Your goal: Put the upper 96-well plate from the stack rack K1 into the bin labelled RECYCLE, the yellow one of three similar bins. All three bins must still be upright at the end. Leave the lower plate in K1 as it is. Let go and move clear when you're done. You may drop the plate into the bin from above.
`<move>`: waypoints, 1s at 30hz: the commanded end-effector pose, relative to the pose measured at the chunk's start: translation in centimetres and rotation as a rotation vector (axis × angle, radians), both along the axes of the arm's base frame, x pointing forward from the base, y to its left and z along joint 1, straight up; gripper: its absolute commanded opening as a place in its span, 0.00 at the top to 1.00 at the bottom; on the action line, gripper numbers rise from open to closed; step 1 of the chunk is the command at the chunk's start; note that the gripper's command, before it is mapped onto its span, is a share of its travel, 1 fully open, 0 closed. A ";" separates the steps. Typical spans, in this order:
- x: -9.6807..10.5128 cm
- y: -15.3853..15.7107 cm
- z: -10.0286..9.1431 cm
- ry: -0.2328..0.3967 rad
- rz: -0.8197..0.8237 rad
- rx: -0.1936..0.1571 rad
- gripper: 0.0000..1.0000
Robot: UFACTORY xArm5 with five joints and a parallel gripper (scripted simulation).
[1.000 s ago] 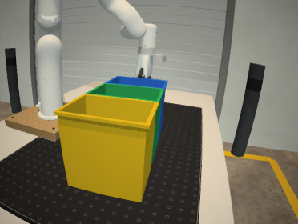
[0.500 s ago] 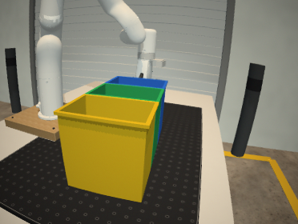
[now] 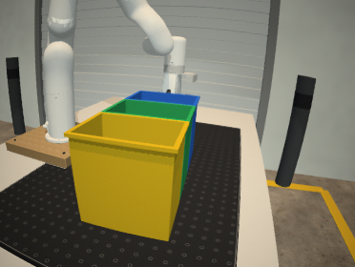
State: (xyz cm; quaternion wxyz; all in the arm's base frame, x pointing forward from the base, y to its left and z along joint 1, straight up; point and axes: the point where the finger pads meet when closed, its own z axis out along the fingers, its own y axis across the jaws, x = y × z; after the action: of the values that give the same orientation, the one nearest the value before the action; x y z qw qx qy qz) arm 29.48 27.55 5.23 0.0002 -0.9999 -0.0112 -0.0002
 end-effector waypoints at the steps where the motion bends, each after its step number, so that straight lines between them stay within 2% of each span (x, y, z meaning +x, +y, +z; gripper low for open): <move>1: 0.1 0.1 0.1 -0.002 0.000 0.002 0.00; 30: 0.1 0.1 -1.6 -0.002 0.000 0.002 0.00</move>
State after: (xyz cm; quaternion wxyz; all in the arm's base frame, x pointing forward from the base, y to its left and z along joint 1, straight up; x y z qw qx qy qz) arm 29.46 27.53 3.64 -0.0001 -0.9999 -0.0112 0.0001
